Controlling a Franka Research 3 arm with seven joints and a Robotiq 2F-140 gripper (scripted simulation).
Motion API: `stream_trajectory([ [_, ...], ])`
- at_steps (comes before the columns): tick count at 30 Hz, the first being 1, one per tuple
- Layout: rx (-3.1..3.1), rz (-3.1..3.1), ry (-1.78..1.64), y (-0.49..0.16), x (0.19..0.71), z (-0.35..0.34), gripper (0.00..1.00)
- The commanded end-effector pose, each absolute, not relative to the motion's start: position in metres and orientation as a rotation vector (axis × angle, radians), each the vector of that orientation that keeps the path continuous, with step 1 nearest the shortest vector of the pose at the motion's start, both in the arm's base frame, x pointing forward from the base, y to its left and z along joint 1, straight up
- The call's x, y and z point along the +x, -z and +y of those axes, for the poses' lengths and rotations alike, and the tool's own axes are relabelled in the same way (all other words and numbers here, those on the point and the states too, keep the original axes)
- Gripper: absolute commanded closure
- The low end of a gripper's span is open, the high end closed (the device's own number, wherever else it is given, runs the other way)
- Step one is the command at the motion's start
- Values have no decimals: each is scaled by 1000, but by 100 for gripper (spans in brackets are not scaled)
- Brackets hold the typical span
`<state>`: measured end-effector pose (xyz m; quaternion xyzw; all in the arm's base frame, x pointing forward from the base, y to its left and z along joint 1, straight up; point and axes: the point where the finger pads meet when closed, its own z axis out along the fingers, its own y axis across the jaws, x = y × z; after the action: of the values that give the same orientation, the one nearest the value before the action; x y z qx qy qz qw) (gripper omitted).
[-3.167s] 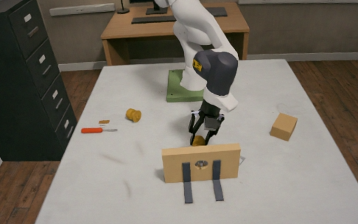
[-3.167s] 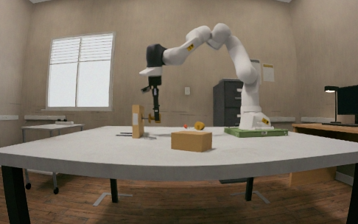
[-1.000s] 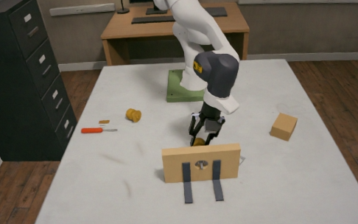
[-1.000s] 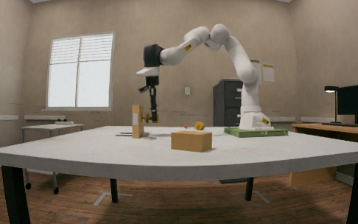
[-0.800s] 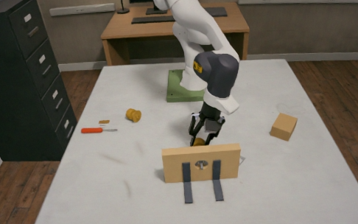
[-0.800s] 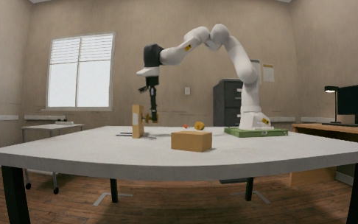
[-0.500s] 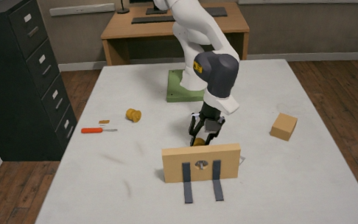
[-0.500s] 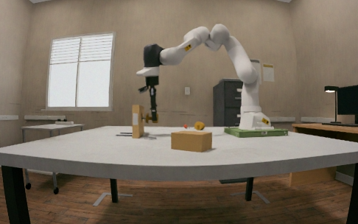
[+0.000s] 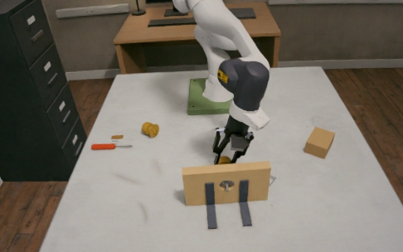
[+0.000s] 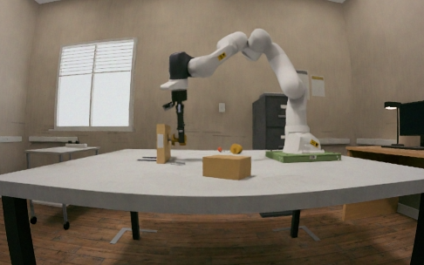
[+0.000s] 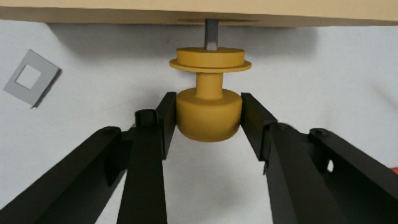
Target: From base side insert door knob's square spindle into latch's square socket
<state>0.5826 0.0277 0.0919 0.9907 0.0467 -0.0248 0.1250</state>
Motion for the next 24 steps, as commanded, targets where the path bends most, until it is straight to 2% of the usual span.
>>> stream_trajectory([
  [1,2881,145,69,-93,584,26,58],
  [24,2881,149,69,-93,589,27,58],
])
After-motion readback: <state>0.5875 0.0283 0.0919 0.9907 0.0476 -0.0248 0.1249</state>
